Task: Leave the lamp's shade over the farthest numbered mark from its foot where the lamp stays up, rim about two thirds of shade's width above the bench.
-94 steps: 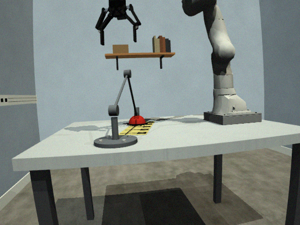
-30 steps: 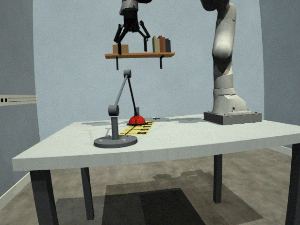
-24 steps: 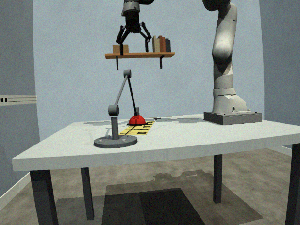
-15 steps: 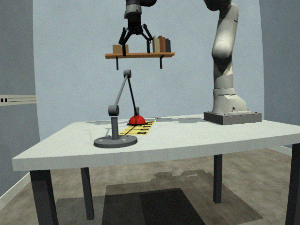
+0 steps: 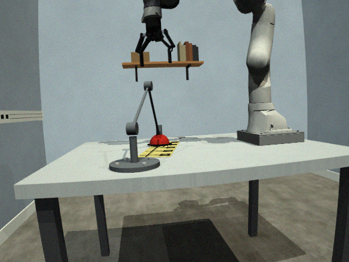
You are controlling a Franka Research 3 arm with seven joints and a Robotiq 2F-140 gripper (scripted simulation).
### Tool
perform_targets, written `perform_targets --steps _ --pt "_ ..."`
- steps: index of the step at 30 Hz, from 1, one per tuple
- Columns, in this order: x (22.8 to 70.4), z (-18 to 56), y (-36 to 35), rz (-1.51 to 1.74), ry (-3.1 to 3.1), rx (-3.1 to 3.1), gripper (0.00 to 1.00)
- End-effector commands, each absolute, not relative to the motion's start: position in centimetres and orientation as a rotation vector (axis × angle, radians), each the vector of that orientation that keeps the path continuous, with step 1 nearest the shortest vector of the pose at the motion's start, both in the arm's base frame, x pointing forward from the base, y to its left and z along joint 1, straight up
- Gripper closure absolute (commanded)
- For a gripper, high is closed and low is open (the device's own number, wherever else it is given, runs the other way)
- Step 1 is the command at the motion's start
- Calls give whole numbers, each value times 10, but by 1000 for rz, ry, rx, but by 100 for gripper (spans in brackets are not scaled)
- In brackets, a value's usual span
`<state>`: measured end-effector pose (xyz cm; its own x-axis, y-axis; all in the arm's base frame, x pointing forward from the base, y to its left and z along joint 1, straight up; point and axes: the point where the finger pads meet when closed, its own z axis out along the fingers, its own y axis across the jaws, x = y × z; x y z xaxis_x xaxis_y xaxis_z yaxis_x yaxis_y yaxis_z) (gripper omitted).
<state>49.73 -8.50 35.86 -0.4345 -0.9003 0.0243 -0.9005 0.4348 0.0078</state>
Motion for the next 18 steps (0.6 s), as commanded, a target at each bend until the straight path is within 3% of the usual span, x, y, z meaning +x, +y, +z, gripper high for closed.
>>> perform_targets --steps 1,18 --pt "500 359 -88 18 -2647 1645 0" --pt "498 358 -86 -228 -2711 1886 0"
